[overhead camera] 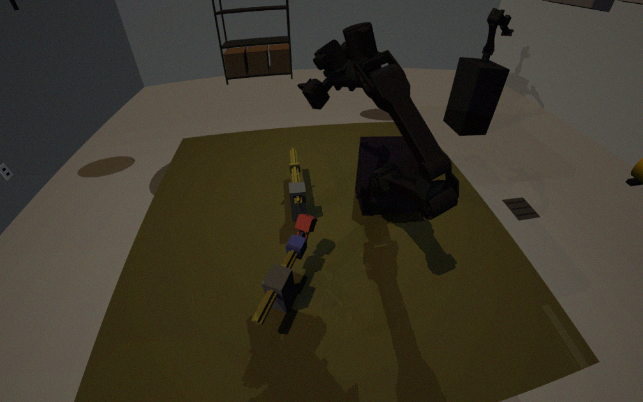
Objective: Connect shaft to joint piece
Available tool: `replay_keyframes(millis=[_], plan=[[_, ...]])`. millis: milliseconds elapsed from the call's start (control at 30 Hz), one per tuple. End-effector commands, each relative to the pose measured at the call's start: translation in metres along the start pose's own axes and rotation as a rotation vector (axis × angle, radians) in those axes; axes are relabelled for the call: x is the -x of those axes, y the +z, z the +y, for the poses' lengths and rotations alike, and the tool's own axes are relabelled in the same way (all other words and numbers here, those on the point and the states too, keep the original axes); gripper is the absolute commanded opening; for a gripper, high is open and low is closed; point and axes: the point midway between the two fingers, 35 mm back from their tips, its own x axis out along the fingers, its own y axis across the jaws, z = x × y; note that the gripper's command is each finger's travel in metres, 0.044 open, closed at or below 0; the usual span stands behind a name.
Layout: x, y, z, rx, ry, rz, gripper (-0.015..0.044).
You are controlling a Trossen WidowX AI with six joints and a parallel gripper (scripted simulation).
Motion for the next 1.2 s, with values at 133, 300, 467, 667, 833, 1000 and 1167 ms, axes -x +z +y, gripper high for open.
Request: replay_keyframes(millis=[133,300,467,667,833,1000,1167], plan=[[-0.013,-0.047,0.045,0.109,0.197,0.197,0.044],[-0.012,-0.072,0.071,0.167,0.317,0.301,0.044],[-0.006,-0.097,0.096,0.219,0.443,0.398,0.044],[0.008,-0.124,0.125,0.272,0.605,0.507,0.044],[0.023,-0.144,0.147,0.304,0.741,0.589,0.044],[0.041,-0.159,0.167,0.324,0.87,0.66,0.044],[0.044,-0.161,0.169,0.326,0.887,0.668,0.044]])
